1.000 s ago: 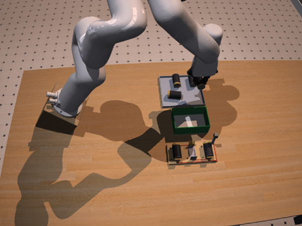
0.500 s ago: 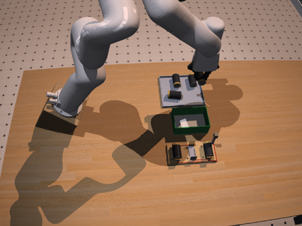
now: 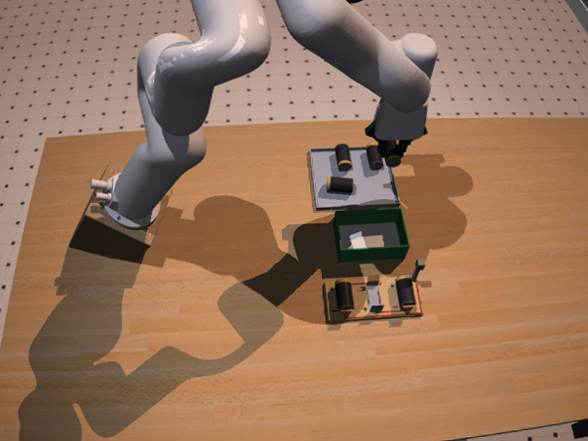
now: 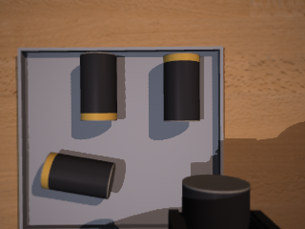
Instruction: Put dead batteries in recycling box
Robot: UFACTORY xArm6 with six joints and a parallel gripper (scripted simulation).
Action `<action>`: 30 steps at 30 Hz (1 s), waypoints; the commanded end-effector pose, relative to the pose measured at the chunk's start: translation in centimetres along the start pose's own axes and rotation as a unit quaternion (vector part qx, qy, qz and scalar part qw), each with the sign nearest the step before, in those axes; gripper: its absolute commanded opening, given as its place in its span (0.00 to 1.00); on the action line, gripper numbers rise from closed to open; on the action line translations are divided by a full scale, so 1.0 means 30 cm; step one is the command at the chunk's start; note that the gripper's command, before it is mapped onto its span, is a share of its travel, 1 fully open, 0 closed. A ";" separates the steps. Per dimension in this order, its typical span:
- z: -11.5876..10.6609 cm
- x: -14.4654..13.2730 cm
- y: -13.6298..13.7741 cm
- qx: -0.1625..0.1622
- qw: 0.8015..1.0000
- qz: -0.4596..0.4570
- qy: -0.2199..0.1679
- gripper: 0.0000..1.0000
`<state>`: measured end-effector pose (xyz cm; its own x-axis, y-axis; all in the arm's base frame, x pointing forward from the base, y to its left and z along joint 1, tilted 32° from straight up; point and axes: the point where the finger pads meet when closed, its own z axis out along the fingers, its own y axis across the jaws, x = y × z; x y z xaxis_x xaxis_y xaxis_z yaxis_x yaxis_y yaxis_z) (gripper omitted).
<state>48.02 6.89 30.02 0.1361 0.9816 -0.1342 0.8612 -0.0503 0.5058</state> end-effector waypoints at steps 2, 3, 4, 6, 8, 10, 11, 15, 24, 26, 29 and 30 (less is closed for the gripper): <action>-0.005 -0.052 -0.006 -0.002 1.000 0.001 0.001 0.28; -0.005 -0.070 -0.010 -0.002 1.000 0.001 0.001 0.28; -0.005 -0.070 -0.010 -0.002 1.000 0.001 0.001 0.28; -0.005 -0.090 -0.015 -0.002 1.000 0.001 0.001 0.28; -0.005 -0.138 -0.025 -0.002 1.000 0.001 0.001 0.28; -0.005 -0.194 -0.037 -0.002 1.000 0.001 0.001 0.28; -0.005 -0.224 -0.044 -0.002 1.000 0.001 0.001 0.28; -0.005 -0.352 -0.072 -0.002 1.000 0.001 0.001 0.28; -0.004 -0.583 -0.123 -0.002 1.000 0.001 0.001 0.28; -0.004 -0.644 -0.136 -0.002 1.000 0.001 0.001 0.28; -0.004 -0.729 -0.155 -0.002 1.000 0.001 0.001 0.28; -0.004 -0.755 -0.161 -0.002 1.000 0.001 0.001 0.28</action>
<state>41.88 -11.19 30.43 0.1569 0.9758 -0.1523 0.8589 -0.0587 0.5087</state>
